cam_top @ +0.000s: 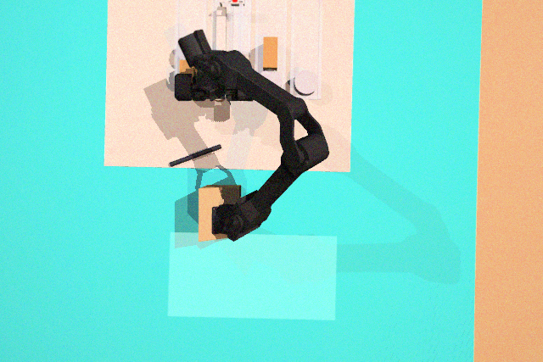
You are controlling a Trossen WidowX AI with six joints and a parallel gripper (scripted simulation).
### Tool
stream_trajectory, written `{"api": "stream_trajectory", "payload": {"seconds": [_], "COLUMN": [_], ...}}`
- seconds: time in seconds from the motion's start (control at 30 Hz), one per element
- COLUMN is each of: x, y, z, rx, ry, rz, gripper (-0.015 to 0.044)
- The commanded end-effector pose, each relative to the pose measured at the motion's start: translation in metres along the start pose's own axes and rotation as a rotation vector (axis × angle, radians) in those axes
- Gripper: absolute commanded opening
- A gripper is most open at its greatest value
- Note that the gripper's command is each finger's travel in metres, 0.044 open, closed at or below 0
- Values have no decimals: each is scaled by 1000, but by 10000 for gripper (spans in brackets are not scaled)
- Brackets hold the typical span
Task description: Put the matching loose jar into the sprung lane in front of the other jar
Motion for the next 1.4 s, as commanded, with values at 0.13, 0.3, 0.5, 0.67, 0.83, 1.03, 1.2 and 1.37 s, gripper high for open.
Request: {"api": "stream_trajectory", "payload": {"seconds": [0.13, 0.3, 0.5, 0.67, 0.83, 1.03, 1.2, 1.37], "x": [-10, -12, -15, -17, -19, -22, -23, -23], "y": [1, 2, 2, 3, 4, 4, 6, 6], "z": [-1, -2, -3, -4, -4, -5, -5, -5], "rx": [6, 6, 6, 6, 6, 6, 6, 6], "ry": [-13, -13, -14, -14, -14, -14, -14, -14], "rz": [-20, -20, -20, -20, -20, -20, -20, -20], "gripper": [0, 0, 0, 0, 0, 0, 0, 0]}}
Point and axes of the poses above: the point midway between the two fingers, 35 mm back from their tips, its own y axis back along the fingers, its own z axis across the jaws, x = y × z, the point moved 7 cm from there along y, back along the fingers, and after that the axes turned 8 degrees about y, right-handed, at the moved point
